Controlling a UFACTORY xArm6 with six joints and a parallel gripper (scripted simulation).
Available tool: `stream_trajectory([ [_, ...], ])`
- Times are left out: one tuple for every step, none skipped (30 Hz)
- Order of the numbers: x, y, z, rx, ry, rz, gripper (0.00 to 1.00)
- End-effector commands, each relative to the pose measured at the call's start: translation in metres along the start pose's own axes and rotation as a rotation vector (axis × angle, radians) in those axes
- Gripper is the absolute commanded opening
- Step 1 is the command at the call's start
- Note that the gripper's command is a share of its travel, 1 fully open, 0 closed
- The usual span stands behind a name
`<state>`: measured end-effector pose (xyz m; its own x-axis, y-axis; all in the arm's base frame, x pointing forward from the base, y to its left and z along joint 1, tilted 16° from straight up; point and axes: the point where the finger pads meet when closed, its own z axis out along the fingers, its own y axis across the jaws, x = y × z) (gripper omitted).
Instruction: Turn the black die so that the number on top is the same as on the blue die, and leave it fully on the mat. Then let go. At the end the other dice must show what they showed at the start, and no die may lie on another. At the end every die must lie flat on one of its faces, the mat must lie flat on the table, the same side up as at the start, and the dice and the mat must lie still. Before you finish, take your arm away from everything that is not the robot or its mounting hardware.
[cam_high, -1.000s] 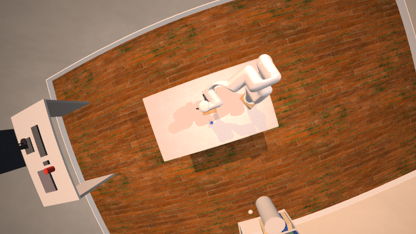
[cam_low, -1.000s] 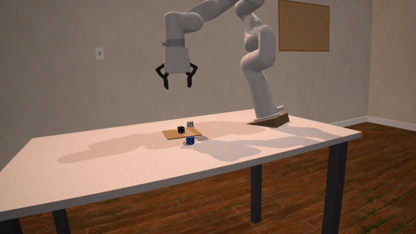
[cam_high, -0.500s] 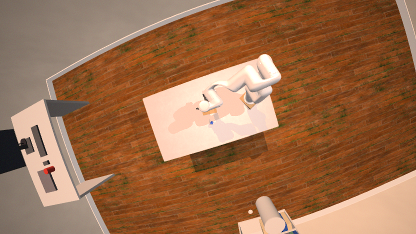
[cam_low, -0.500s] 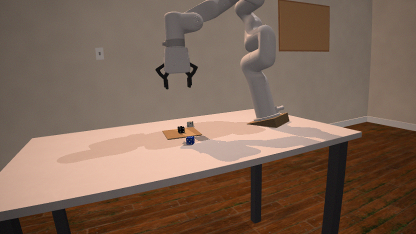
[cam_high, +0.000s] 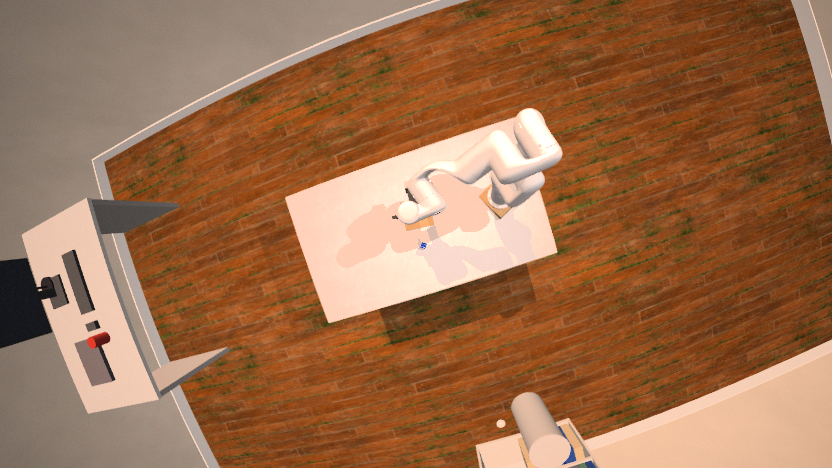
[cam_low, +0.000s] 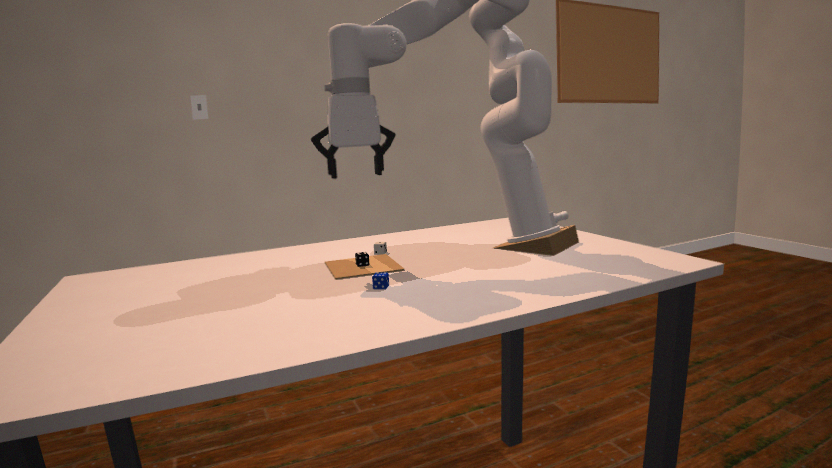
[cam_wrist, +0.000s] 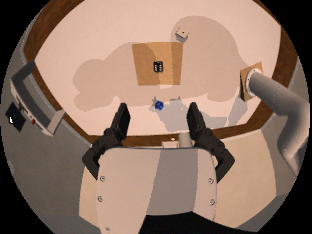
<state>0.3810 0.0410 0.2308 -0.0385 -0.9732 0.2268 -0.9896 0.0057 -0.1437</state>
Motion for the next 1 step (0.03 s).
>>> stream_trajectory([
  [0.0, -0.0011, -0.0014, 0.004, -0.001, 0.001, 1.0],
])
